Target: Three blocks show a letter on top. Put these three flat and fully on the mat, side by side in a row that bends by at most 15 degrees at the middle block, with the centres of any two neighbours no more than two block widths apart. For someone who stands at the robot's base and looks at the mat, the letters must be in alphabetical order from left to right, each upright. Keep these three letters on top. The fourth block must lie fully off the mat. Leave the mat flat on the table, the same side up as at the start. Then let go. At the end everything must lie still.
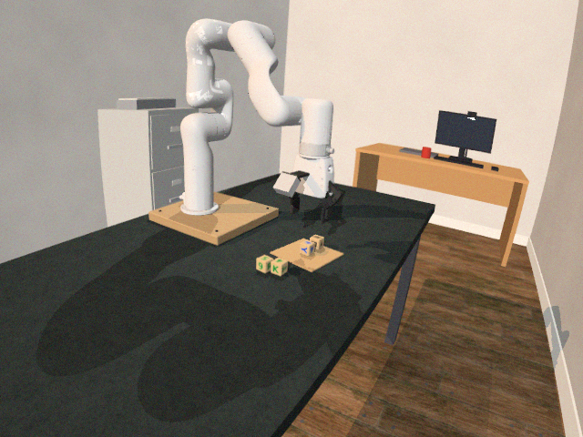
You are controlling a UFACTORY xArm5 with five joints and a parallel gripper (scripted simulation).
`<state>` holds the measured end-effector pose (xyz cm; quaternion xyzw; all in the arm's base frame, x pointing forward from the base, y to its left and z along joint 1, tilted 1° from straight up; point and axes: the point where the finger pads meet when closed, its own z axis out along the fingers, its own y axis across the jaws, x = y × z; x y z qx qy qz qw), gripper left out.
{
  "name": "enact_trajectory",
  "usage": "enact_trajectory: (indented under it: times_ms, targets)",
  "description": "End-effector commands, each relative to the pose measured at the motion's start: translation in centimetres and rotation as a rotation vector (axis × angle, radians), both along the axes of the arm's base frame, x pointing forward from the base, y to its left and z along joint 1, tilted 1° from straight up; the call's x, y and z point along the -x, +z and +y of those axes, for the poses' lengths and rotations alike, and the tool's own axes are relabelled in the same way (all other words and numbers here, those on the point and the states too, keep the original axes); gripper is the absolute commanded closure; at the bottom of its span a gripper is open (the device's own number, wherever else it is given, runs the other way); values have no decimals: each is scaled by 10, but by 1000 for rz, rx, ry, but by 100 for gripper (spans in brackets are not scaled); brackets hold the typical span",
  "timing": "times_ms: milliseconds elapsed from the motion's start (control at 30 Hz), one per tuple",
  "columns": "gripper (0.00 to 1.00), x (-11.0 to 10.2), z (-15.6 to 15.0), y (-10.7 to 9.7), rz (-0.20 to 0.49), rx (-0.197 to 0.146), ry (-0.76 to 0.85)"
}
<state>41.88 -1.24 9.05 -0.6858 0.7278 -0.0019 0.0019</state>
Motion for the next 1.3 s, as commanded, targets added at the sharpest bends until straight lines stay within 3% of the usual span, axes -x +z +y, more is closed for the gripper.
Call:
enact_trajectory:
  times_ms: [0, 400, 467, 500, 967, 1033, 1067, 1267]
  targets:
    - [0, 0, -11, 1, -4, -1, -120]
    - [0, 5, -43, -1, -5, -3, -483]
    - [0, 5, -43, -1, -5, -3, -483]
    - [0, 7, -50, -1, -5, -3, -571]
    - [0, 16, -85, -3, -6, -6, -979]
    - [0, 16, -85, -3, -6, -6, -979]
    - [0, 18, -93, -3, -6, -6, -1068]
    - [0, 23, -107, -4, -7, -7, -1233]
